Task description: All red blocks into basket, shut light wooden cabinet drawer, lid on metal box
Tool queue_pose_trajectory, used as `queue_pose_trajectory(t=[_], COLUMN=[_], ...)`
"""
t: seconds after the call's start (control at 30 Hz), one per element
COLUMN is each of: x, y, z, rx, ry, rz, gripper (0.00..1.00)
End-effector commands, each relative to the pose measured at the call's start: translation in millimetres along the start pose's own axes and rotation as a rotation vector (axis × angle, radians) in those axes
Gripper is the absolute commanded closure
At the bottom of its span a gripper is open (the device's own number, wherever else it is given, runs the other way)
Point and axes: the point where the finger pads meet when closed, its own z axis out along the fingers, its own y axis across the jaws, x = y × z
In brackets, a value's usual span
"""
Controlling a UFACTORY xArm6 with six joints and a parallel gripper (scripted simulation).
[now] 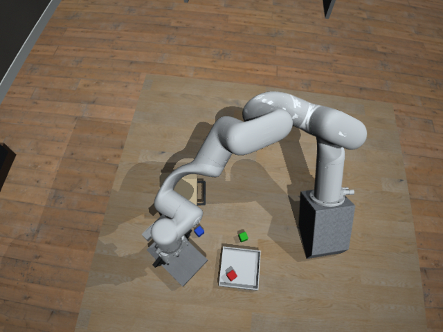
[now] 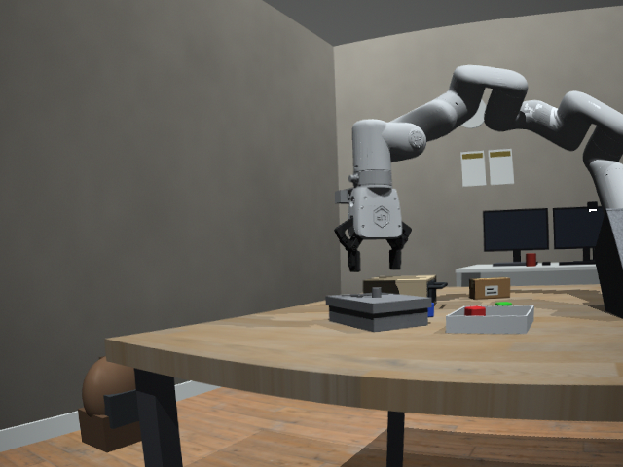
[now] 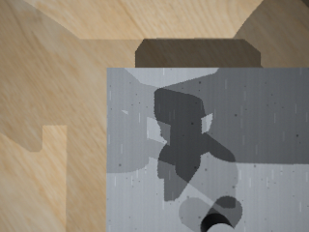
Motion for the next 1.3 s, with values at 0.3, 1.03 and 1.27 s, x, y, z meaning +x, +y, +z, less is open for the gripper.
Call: queue_pose_trajectory(t=[0.3,1.03,1.27], x=[0.4,0.3,0.3], y=[-0.3,-0.3,-0.3], z=[-41.6,-74.3,-74.8], rx=[0.002,0.002,0.002], ry=[0.001,0.001,0.001], rz=[0.000,0.000,0.000], gripper=[0.00,0.00,0.00])
